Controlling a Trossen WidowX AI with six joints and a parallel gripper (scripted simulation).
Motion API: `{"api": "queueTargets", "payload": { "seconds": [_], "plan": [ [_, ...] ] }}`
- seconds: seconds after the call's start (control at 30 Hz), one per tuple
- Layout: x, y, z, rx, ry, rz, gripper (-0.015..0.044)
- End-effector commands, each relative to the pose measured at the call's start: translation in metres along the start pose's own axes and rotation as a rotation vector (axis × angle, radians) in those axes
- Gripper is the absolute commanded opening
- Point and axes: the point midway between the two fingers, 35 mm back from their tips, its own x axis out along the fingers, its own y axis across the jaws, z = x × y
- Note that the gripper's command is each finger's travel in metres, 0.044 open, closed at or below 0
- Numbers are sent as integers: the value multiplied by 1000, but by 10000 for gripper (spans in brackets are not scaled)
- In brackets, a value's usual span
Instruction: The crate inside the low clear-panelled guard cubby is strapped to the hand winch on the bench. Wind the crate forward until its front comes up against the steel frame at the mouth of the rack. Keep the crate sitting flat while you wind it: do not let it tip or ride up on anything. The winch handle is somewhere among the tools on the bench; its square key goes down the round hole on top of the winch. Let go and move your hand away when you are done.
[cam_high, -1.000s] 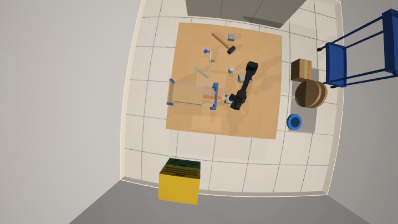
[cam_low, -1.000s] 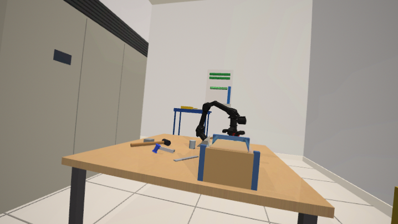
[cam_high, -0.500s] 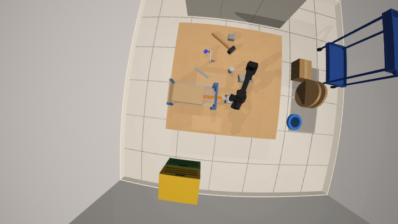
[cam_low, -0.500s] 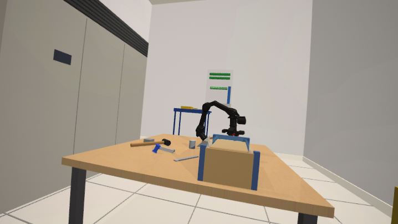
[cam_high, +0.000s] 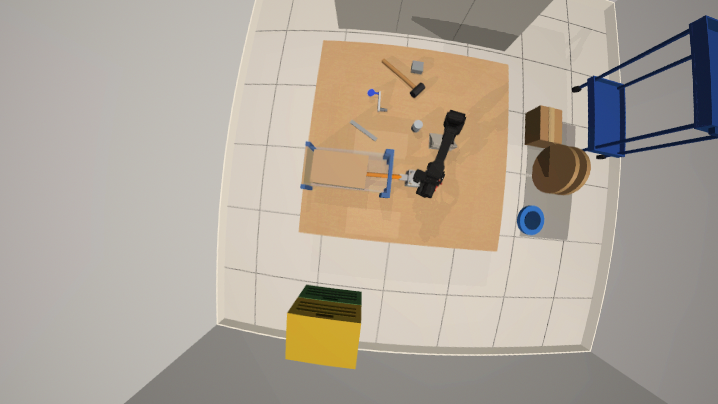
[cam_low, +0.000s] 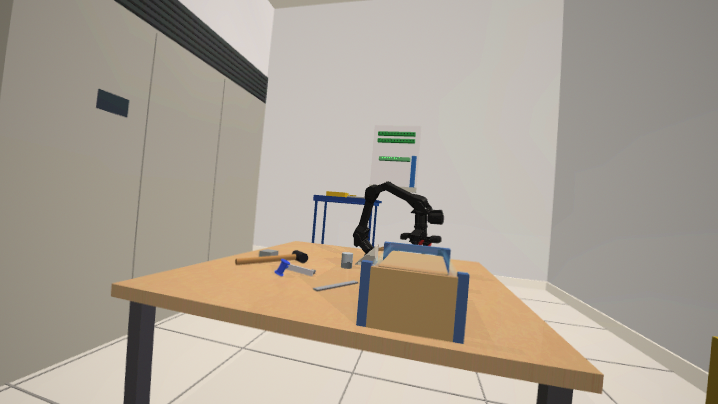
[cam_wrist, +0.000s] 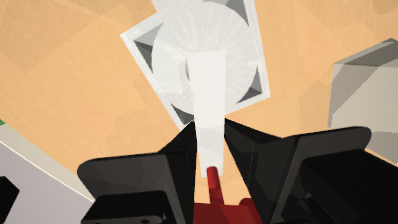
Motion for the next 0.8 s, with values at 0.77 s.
{"api": "queueTargets", "payload": {
  "seconds": [0.77],
  "plan": [
    [4, 5, 1, 114, -5, 3, 0]
  ]
}}
